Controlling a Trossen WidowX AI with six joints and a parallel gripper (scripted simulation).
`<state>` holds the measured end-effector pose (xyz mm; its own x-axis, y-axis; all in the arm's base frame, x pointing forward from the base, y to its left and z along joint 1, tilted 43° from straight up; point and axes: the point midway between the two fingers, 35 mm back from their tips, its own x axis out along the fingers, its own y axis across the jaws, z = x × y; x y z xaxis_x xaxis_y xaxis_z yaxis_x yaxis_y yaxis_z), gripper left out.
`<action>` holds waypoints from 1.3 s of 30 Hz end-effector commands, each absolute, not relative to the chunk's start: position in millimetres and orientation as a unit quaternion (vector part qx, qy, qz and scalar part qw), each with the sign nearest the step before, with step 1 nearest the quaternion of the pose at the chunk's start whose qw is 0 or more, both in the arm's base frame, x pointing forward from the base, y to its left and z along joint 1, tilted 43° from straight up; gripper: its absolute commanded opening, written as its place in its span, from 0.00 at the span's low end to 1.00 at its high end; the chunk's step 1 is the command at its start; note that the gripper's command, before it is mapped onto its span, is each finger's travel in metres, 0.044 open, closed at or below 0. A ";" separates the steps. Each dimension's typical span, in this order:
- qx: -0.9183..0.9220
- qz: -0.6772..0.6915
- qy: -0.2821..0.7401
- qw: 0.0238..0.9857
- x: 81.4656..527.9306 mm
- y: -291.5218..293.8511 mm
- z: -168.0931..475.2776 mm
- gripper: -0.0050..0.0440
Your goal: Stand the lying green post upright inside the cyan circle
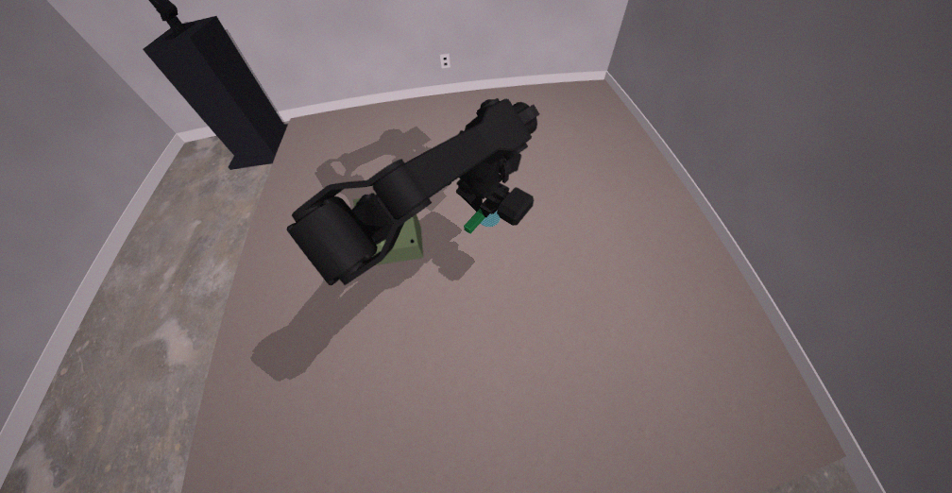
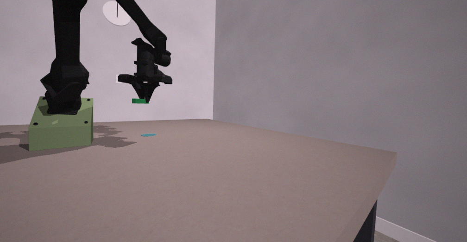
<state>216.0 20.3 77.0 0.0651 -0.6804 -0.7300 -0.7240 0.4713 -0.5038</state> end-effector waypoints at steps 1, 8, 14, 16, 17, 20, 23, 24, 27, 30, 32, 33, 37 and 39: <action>-0.529 0.043 0.681 0.504 221.5 30.5 71.2 0.15; -0.548 0.069 0.679 0.483 226.8 43.1 62.3 0.15; -0.570 0.100 0.676 0.456 232.0 58.1 50.8 0.15; -0.577 0.110 0.674 0.447 233.4 63.0 46.8 0.15; -0.581 0.115 0.673 0.443 234.0 65.5 44.7 0.15; -0.591 0.130 0.671 0.429 235.7 72.8 38.4 0.15; -0.594 0.134 0.670 0.424 236.2 75.2 36.3 0.15; -0.598 0.139 0.669 0.420 236.6 77.6 34.1 0.15; -0.607 0.153 0.666 0.406 237.8 84.7 27.5 0.15; -0.612 0.160 0.664 0.399 238.2 88.2 24.2 0.15; -0.610 0.162 0.665 0.399 237.9 87.8 23.9 0.15; -0.608 0.164 0.666 0.400 237.6 87.3 23.6 0.15; -0.597 0.175 0.671 0.403 236.0 84.9 21.8 0.15; -0.595 0.178 0.672 0.403 235.6 84.4 21.4 0.15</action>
